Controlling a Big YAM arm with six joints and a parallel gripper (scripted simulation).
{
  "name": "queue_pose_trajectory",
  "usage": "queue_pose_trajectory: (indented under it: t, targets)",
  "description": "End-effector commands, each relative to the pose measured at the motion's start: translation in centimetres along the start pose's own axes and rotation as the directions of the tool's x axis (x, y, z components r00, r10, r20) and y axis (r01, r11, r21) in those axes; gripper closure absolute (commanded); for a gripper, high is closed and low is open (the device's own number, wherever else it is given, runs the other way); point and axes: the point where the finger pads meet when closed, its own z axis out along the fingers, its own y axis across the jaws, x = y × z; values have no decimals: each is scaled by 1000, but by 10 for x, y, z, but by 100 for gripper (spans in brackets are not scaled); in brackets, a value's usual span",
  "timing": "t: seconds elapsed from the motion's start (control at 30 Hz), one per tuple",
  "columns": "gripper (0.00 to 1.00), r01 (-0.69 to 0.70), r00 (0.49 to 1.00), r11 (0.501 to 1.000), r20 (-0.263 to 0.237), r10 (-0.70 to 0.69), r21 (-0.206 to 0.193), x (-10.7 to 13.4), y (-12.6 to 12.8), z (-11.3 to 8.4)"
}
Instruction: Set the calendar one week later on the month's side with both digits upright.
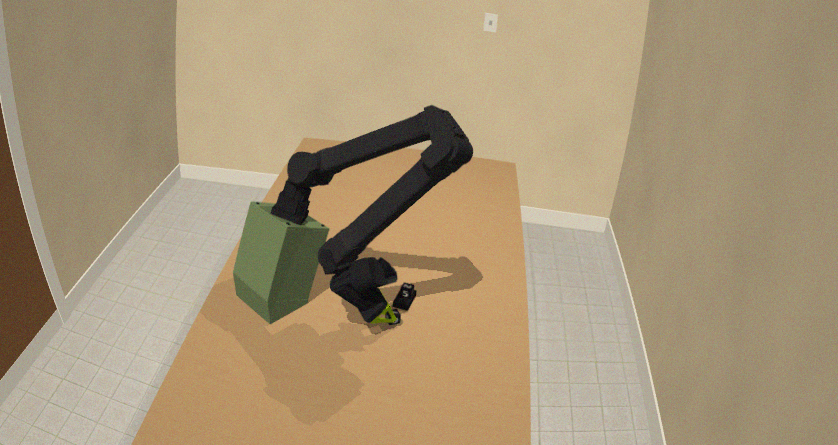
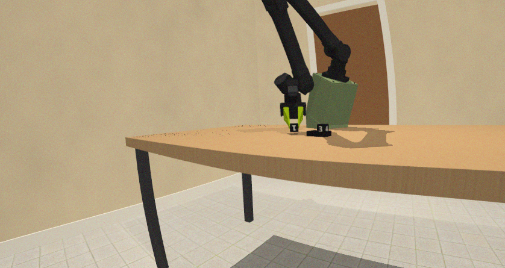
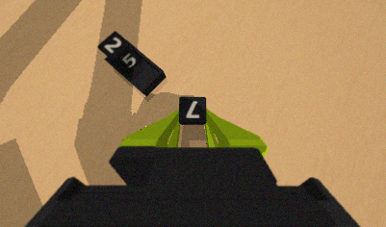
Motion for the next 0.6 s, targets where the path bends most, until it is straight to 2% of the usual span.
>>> queue_pose_trajectory:
  t: [0.0, 0.57]
  targets:
    - [75, -1, 1000, 1000, 3, 1, -9, 2, 3, 5]
    - [75, -3, 1000, 1000, 0, 3, -12, 3, 5, 5]
